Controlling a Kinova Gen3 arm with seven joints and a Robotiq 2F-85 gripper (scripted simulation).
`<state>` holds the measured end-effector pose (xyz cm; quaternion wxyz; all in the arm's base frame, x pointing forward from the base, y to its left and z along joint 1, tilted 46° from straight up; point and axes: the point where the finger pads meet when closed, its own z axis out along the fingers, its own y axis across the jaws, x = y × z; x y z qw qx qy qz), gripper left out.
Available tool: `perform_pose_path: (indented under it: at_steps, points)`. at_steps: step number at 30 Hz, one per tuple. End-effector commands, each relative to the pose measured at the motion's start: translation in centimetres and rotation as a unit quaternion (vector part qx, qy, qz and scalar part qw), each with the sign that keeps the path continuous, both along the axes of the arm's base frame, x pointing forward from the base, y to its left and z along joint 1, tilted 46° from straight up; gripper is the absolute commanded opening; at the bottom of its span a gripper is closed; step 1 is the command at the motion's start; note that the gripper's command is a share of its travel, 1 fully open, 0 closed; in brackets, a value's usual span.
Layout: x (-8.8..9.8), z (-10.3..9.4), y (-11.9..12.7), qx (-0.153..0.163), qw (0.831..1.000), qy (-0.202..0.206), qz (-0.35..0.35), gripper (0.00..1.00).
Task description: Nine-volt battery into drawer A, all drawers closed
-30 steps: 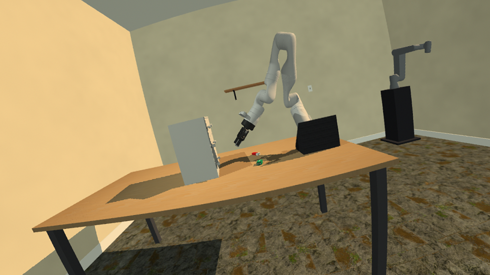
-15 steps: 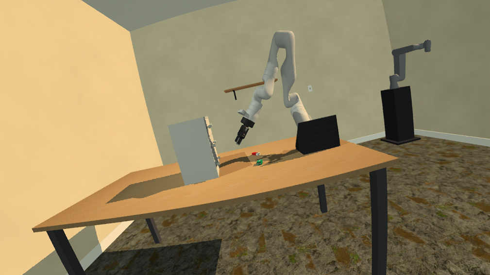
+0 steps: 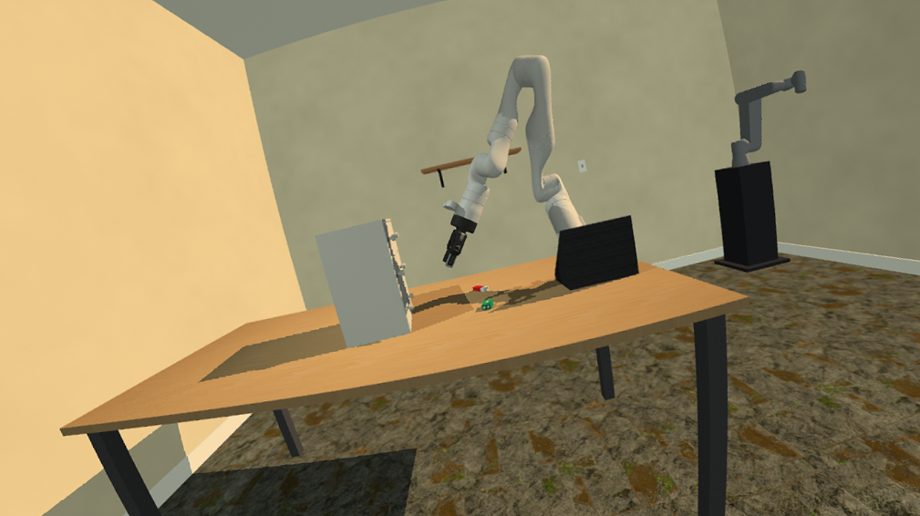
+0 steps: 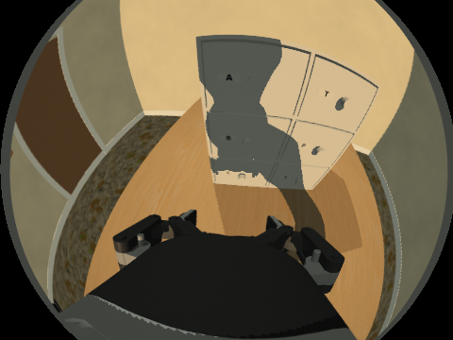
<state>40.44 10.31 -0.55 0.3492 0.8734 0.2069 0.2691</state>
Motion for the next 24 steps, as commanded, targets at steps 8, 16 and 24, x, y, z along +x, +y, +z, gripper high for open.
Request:
perform_pose_path:
  at_steps: [8, 16, 24]
  points:
    - [-0.5, 0.7, 1.1, 0.002, 0.999, 0.022, -0.023, 1.0]
    - [-1.1, 1.2, 1.5, -0.003, 0.998, 0.043, -0.045, 1.0]
    - [-1.8, 1.9, 2.1, -0.01, 0.995, 0.068, -0.072, 1.0]
